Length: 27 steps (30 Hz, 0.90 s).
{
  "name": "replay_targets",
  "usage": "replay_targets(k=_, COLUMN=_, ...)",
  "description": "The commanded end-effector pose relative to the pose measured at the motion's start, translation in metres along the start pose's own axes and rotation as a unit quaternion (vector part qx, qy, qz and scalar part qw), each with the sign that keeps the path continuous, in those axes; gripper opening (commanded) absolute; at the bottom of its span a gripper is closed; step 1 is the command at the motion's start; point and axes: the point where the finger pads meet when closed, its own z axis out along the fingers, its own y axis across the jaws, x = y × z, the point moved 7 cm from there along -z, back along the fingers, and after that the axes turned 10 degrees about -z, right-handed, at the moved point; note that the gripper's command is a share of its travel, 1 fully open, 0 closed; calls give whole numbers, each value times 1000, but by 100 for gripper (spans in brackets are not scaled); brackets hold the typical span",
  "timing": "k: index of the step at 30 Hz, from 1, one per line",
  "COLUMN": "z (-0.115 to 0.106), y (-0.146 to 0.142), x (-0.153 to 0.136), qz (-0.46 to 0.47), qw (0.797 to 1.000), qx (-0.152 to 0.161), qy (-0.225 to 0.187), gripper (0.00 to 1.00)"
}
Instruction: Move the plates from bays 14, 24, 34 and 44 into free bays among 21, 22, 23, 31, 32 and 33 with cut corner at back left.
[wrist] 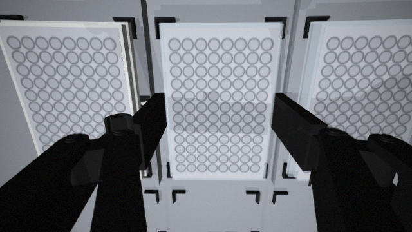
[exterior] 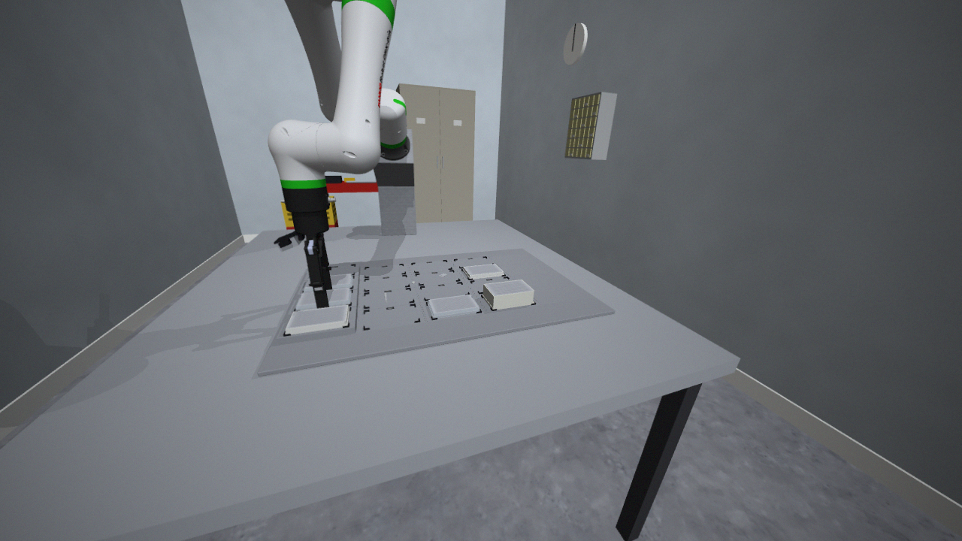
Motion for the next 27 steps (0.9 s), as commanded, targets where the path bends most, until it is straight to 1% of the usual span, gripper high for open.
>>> replay_targets(k=1, z=-1, y=-1, x=1, qz=0, qw=1000, qx=1, qy=1, gripper=61)
replay_targets(k=27, z=-1, y=-1, x=1, qz=0, qw=1000, qx=1, qy=1, gripper=59)
